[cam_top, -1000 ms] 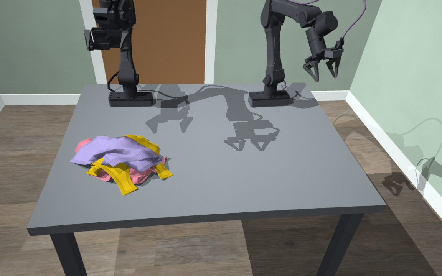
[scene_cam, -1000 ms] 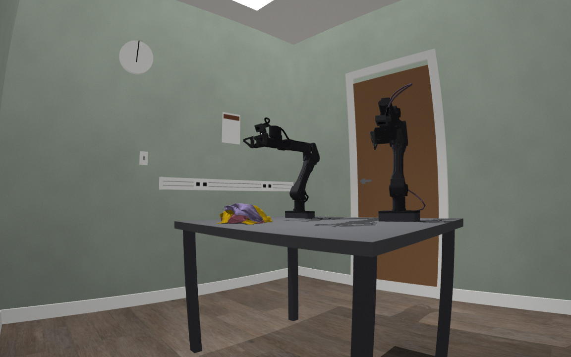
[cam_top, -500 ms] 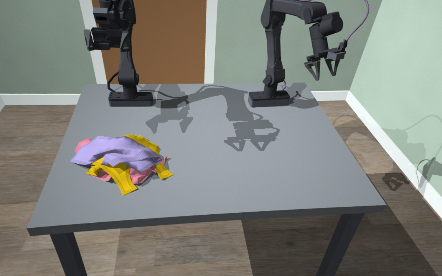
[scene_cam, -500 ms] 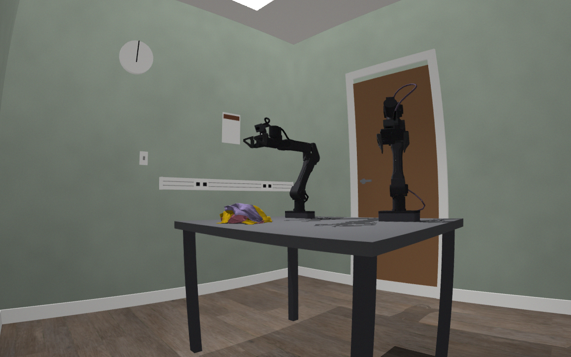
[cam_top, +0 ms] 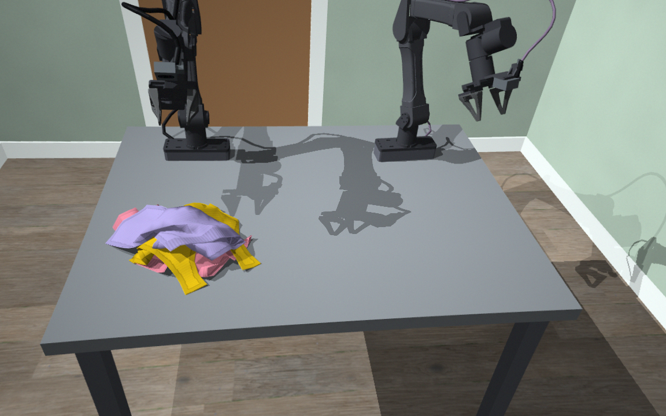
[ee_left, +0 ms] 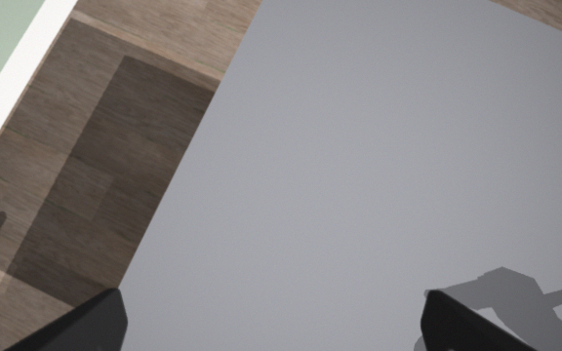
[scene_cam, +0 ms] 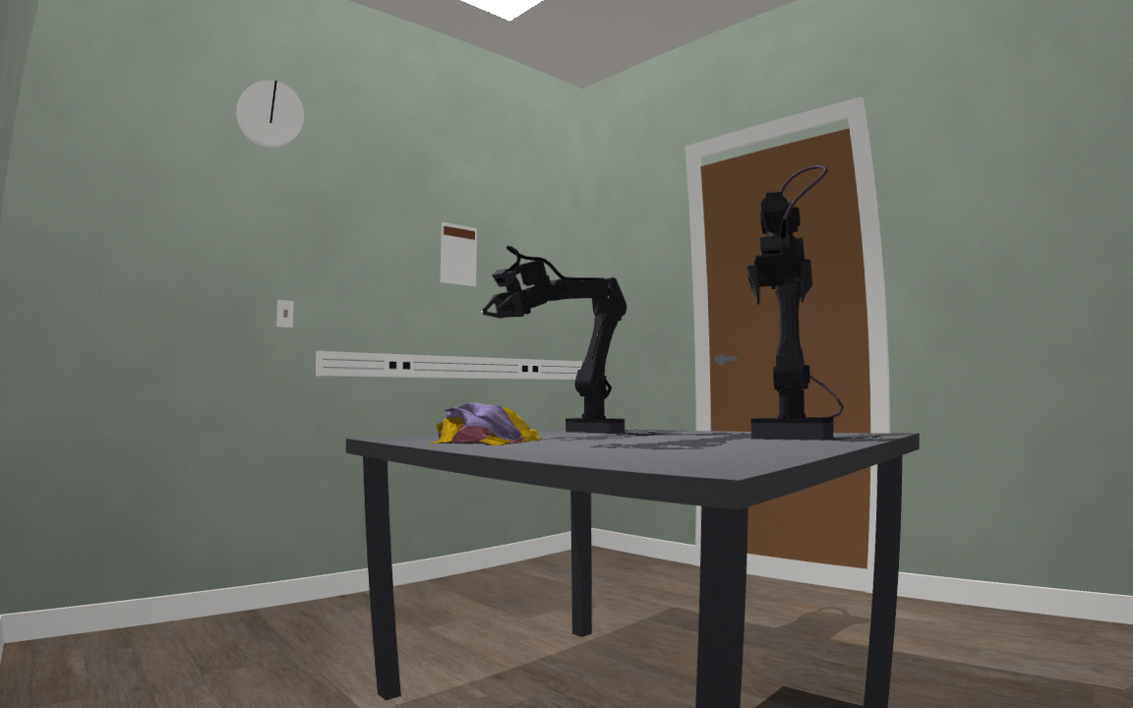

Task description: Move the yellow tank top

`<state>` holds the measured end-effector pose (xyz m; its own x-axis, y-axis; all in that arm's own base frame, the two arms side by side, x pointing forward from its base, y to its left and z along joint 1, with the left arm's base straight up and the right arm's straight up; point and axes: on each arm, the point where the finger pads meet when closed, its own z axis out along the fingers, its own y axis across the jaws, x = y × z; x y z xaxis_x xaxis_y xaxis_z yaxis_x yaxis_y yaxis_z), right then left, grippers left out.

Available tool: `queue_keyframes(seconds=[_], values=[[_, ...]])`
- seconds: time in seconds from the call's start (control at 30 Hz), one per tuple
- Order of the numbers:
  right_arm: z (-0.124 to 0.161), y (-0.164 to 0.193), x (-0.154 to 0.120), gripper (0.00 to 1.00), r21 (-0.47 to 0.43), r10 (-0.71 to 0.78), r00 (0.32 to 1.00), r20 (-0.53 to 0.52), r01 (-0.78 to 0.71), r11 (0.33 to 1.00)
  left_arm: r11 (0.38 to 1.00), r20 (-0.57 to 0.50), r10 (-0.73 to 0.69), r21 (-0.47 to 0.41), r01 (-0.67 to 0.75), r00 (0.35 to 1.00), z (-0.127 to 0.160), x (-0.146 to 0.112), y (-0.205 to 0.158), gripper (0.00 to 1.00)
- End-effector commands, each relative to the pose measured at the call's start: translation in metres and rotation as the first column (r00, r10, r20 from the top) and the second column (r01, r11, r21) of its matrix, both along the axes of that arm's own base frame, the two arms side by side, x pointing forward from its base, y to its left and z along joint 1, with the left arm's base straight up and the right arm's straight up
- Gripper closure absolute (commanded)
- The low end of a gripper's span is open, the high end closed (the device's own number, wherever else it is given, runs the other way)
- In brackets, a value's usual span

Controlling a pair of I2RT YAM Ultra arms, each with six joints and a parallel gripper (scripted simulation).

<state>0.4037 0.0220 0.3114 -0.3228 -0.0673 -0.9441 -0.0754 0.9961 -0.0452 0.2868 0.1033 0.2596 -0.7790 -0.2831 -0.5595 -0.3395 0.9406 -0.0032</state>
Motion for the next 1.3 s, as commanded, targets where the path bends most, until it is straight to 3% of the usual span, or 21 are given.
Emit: queue_keyframes(seconds=[0.0, 0.33, 0.43, 0.67, 0.9, 0.97, 1.07, 1.13, 1.17, 1.2, 1.27], values=[[-0.022, 0.005, 0.002, 0.4, -0.036, 0.016, 0.993, -0.118, -0.02, 0.999, 0.999, 0.071, -0.009, 0.034, 0.007, 0.997, 0.026, 0.003, 0.0, 0.08], [-0.12, 0.025, -0.013, 0.4, -0.083, 0.066, 0.874, -0.481, -0.12, 0.989, 0.999, 0.071, -0.009, 0.034, 0.007, 0.997, 0.026, 0.003, 0.0, 0.08], [-0.128, 0.026, -0.017, 0.4, -0.087, 0.069, 0.856, -0.512, -0.132, 0.987, 0.999, 0.071, -0.009, 0.034, 0.007, 0.997, 0.026, 0.003, 0.0, 0.08], [-0.194, 0.035, -0.052, 0.4, -0.096, 0.079, 0.655, -0.751, -0.227, 0.969, 0.999, 0.071, -0.009, 0.034, 0.007, 0.997, 0.026, 0.003, 0.0, 0.08], [-0.243, 0.04, -0.105, 0.4, -0.07, 0.061, 0.364, -0.929, -0.337, 0.939, 0.999, 0.071, -0.009, 0.034, 0.007, 0.997, 0.026, 0.003, 0.0, 0.08], [-0.243, 0.04, -0.105, 0.4, -0.07, 0.061, 0.364, -0.929, -0.337, 0.939, 0.999, 0.071, -0.009, 0.034, 0.007, 0.997, 0.026, 0.003, 0.0, 0.08], [-0.249, 0.042, -0.112, 0.4, -0.064, 0.054, 0.309, -0.95, -0.36, 0.931, 0.999, 0.071, -0.009, 0.034, 0.007, 0.997, 0.026, 0.003, 0.0, 0.08], [-0.246, 0.043, -0.108, 0.4, -0.066, 0.06, 0.329, -0.942, -0.359, 0.931, 0.999, 0.071, -0.009, 0.034, 0.007, 0.997, 0.026, 0.003, 0.0, 0.08], [-0.237, 0.043, -0.099, 0.4, -0.075, 0.067, 0.381, -0.922, -0.344, 0.936, 0.999, 0.071, -0.009, 0.034, 0.007, 0.997, 0.026, 0.003, 0.0, 0.08], [-0.255, 0.046, -0.099, 0.4, -0.053, 0.069, 0.35, -0.934, -0.327, 0.943, 0.999, 0.071, -0.009, 0.034, 0.007, 0.997, 0.026, 0.003, 0.0, 0.08], [-0.253, 0.046, -0.099, 0.4, -0.054, 0.07, 0.356, -0.932, -0.327, 0.943, 0.999, 0.071, -0.009, 0.034, 0.007, 0.997, 0.026, 0.003, 0.0, 0.08]])
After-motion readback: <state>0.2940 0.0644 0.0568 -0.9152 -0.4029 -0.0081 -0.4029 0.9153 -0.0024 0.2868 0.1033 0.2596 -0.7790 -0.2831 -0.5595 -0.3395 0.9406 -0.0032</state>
